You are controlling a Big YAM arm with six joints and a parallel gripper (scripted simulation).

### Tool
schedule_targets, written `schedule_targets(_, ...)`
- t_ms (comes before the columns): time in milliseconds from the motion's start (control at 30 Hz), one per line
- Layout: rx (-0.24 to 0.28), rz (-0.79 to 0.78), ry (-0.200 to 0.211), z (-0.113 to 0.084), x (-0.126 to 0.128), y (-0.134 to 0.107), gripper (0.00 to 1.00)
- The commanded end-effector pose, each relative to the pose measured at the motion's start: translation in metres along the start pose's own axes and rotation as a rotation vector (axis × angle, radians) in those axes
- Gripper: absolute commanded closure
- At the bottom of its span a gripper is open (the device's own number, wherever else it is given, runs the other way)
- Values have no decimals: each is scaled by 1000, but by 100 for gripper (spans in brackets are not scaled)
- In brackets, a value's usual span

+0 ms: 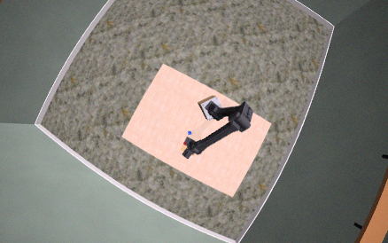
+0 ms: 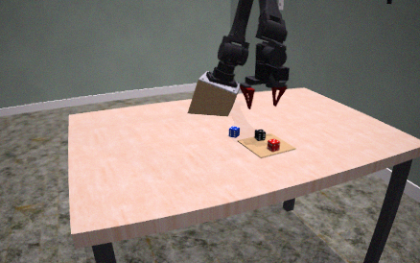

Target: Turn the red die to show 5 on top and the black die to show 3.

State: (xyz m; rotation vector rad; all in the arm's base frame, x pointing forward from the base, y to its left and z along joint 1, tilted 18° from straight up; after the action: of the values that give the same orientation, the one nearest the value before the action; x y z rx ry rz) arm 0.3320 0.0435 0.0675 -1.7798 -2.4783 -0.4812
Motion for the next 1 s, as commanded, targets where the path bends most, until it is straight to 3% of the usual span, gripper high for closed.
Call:
schedule_targets(0, -52, -12, -15, -28, -6, 21, 0)
schedule_targets(433, -56, -15, -20, -97, -6, 20, 0)
schedule_targets(533, -37, -9, -13, -93, -7, 19, 0)
schedule_targets(567, 19, 8, 9, -75, -4, -4, 0)
schedule_targets(733, -14, -2, -5, -88, -6, 8, 0)
schedule_targets(967, -14, 2, -5, -88, -6, 8, 0)
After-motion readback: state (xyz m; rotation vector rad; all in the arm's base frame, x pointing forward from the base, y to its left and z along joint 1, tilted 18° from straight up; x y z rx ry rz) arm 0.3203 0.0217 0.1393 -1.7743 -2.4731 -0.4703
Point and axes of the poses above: the point where the finger pads meet when closed, its own z axis out along the fingers, its own x axis across the jaws, y = z × x, the point moved 1 cm from there along -z, back along the fingers, and after that the axes turned 9 degrees about -z, right-handed, at the moved point
